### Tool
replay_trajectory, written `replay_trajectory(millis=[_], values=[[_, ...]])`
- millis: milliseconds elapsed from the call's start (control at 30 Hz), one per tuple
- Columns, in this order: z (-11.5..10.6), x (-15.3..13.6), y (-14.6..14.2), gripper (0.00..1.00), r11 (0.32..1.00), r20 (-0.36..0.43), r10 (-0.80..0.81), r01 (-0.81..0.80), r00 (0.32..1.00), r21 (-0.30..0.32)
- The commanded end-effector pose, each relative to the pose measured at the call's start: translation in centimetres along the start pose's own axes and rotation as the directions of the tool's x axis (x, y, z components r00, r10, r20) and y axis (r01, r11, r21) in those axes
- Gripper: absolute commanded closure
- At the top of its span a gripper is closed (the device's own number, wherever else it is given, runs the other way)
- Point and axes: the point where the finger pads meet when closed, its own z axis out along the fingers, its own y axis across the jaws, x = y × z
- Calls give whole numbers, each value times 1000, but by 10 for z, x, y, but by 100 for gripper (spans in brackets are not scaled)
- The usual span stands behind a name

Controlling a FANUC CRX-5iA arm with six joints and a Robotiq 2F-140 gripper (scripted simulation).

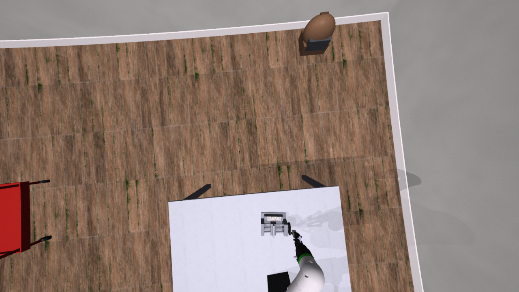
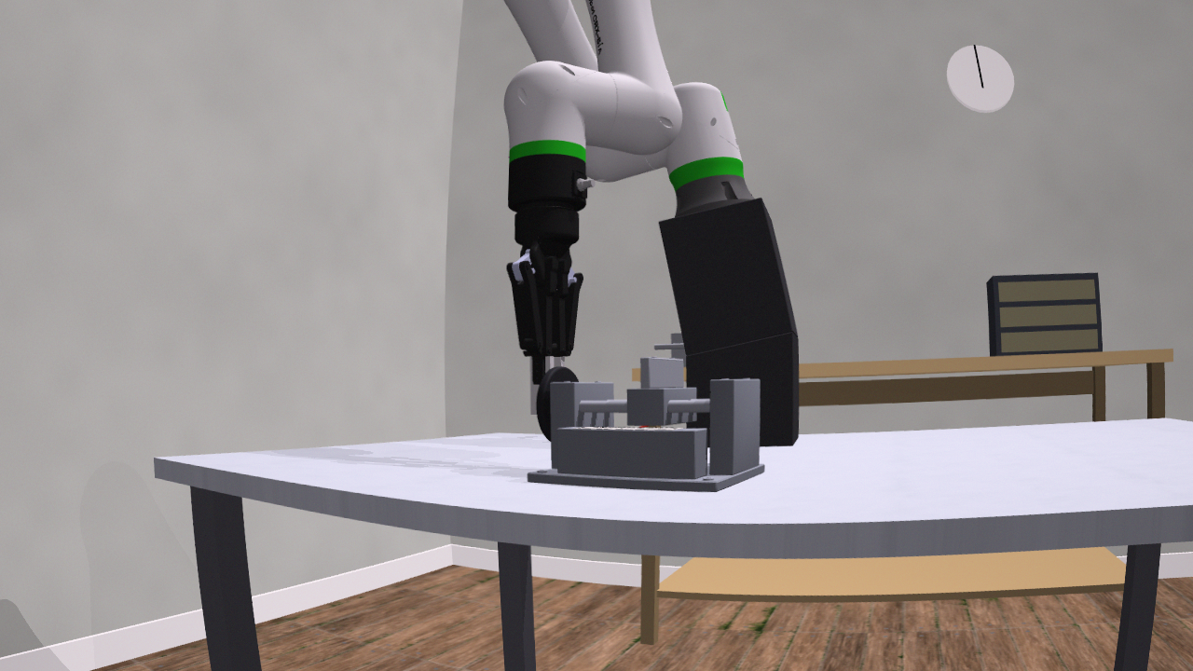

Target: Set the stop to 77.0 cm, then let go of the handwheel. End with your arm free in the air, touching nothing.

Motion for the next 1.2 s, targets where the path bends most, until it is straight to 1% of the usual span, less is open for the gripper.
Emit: replay_trajectory(millis=[0,500,667,1167], values=[[4,0,0,96,1000,-3,0,0,1000,5],[20,0,-3,96,1000,-3,0,0,1000,5],[33,0,-17,96,1000,-3,0,0,1000,5],[35,0,-34,96,1000,-3,0,0,1000,5]])
